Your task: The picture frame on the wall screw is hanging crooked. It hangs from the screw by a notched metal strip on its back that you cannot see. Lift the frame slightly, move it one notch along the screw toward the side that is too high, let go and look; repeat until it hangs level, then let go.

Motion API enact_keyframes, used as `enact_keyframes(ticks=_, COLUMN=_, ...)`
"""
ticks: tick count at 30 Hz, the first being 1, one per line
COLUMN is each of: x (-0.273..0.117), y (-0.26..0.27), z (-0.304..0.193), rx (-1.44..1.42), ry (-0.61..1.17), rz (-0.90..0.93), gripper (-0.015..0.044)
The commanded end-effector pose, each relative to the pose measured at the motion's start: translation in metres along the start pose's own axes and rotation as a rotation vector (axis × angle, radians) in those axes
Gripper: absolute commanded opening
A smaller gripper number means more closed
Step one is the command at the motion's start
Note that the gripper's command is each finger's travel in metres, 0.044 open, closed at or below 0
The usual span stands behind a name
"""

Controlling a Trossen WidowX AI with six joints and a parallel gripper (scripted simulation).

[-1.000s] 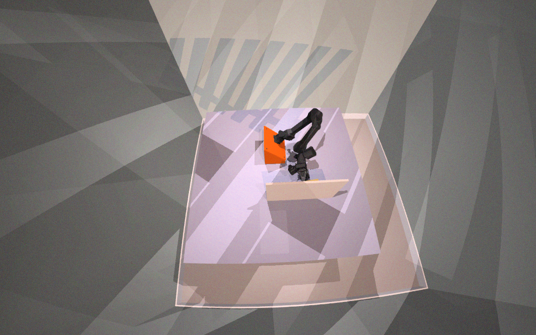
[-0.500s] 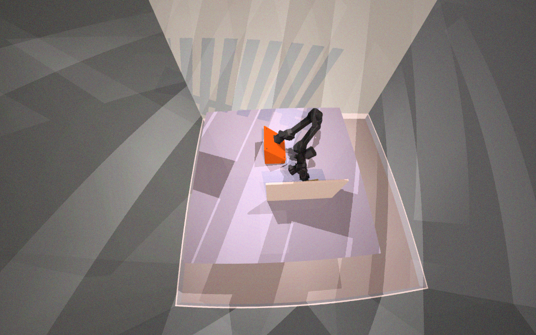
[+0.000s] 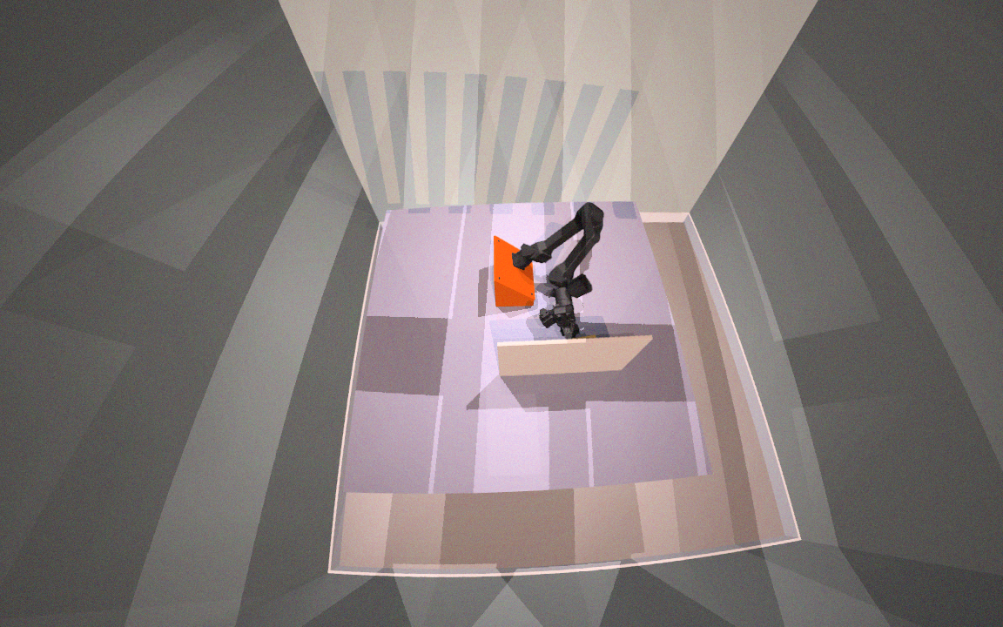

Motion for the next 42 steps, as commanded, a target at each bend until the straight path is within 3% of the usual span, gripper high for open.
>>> enact_keyframes(ticks=1, x=0.0002, y=0.0000, z=-0.0003, rx=0.003, ry=0.002, rz=-0.001, gripper=0.0113)
enact_keyframes(ticks=9, x=0.0002, y=0.0000, z=-0.0003, rx=0.003, ry=0.002, rz=-0.001, gripper=0.0060)
enact_keyframes(ticks=12, x=0.0002, y=0.0000, z=-0.0003, rx=0.003, ry=0.002, rz=-0.001, gripper=0.0000)
enact_keyframes(ticks=42, x=0.0001, y=0.0072, z=0.0008, rx=0.002, ry=0.002, rz=-0.001, gripper=0.0000)
Point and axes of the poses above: the point midway between the two fingers, 35 mm back from their tips, its own x axis out along the fingers, its own y axis across the jaws, z = x × y, the point moved 9 cm from there along -x, back along the fingers, and after that the axes turned 6 degrees about -x, right-handed, at the moved point
